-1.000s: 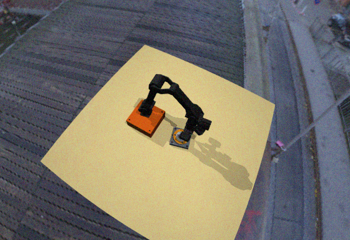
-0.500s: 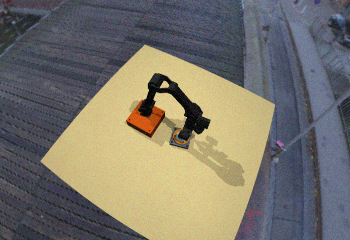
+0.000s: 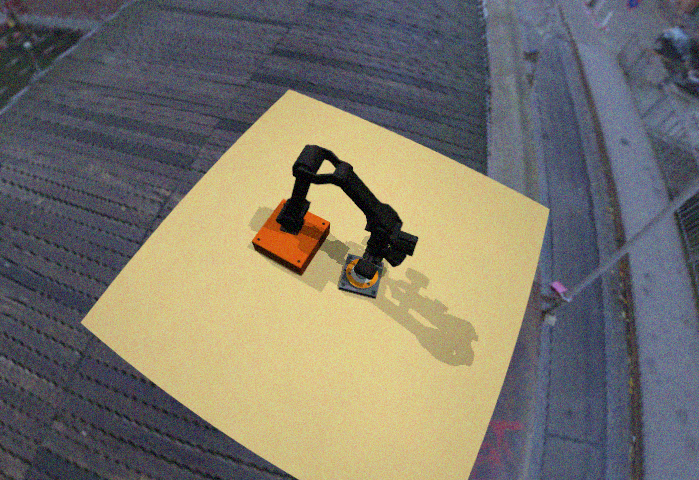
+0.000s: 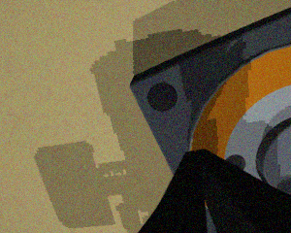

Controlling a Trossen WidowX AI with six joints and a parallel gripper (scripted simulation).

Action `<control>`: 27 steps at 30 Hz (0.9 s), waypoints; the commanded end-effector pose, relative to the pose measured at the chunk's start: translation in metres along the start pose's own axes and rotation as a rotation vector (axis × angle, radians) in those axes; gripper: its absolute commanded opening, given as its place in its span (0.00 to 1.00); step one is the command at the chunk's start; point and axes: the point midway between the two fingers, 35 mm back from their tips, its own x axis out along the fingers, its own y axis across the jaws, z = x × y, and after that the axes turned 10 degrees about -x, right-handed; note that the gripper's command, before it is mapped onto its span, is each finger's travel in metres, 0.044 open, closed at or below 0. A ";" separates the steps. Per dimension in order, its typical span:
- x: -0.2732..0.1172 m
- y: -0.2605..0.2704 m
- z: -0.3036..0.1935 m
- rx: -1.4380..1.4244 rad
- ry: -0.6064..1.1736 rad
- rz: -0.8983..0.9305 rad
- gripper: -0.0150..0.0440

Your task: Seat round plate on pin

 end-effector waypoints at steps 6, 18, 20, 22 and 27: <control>0.002 0.003 -0.009 0.001 0.016 0.004 0.25; 0.002 0.004 -0.017 0.001 0.017 0.004 0.25; 0.002 0.004 -0.019 0.001 0.017 0.004 0.25; 0.002 0.004 -0.020 0.001 0.017 0.004 0.25; 0.001 0.003 -0.026 0.001 0.018 0.004 0.25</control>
